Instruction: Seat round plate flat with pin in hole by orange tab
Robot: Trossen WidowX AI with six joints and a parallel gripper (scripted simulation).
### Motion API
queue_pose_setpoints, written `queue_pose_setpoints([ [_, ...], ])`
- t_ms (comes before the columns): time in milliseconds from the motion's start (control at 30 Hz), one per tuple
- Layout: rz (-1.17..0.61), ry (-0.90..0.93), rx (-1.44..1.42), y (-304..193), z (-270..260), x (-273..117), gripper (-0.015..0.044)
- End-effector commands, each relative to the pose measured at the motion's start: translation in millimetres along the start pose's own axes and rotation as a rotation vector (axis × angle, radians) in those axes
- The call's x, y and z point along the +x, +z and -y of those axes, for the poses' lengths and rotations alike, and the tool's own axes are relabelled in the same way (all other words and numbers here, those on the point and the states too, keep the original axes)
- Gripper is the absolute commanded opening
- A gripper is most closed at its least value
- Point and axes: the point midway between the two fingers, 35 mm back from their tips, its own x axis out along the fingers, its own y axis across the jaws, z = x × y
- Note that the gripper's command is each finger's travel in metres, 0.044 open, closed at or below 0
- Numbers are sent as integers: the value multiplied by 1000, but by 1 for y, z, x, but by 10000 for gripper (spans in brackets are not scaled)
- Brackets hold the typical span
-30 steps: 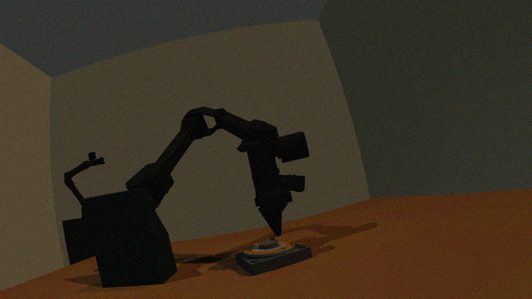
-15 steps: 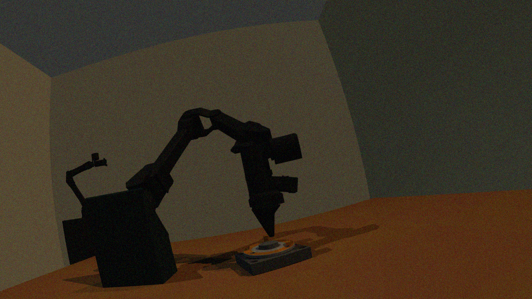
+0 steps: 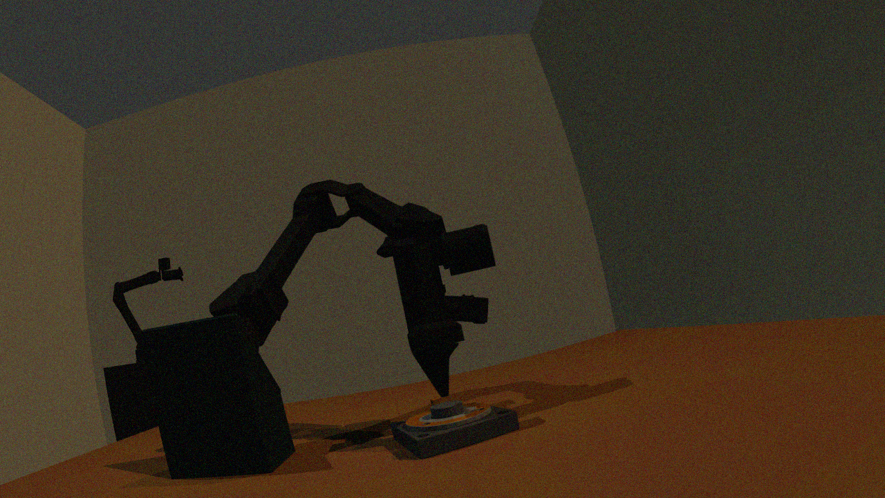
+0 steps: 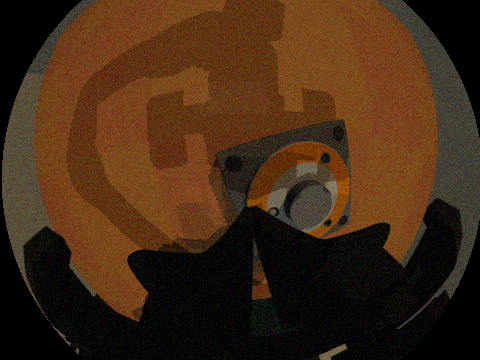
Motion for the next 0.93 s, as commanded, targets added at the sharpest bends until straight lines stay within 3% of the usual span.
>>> queue_pose_setpoints([
  [0,0,4,2,-3,-1,-3,0],
  [367,0,2,2,-7,3,-47,0],
  [900,-2,9,18,-7,4,-38,0],
])
